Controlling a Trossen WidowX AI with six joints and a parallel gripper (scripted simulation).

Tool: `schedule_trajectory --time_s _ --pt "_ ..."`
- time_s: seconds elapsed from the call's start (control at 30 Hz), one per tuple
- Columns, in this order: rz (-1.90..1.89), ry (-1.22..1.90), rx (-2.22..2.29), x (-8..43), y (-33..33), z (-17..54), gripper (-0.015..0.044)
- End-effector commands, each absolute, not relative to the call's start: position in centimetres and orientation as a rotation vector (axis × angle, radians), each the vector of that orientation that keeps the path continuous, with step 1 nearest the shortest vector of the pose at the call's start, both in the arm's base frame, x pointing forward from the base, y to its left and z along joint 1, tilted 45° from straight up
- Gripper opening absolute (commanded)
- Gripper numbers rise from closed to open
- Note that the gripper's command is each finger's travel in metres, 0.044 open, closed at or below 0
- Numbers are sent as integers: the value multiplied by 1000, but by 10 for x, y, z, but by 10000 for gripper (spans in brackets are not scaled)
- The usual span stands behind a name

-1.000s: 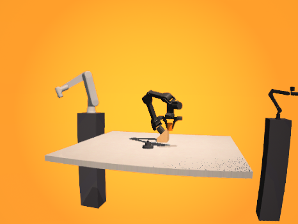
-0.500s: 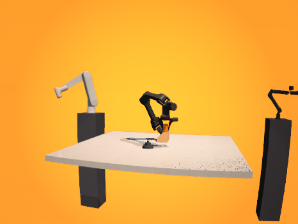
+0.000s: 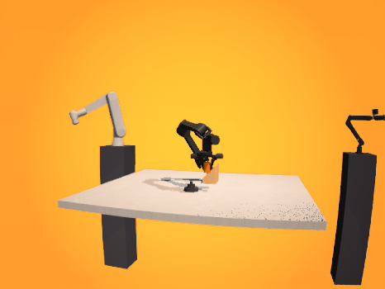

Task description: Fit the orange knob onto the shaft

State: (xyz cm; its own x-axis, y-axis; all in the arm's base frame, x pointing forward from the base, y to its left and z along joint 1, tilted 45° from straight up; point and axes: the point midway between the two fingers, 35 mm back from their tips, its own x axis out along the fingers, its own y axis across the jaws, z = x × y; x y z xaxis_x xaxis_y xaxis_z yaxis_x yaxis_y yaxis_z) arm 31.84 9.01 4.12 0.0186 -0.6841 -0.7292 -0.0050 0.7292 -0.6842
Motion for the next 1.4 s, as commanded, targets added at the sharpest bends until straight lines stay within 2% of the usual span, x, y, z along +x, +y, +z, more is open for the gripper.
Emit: schedule_trajectory --time_s 0.0,0.9,1.37 --pt "-577 1464 -597 324 79 49 0" --pt "-600 1453 -619 342 8 83 0" --pt "-601 1453 -620 343 -10 65 0"
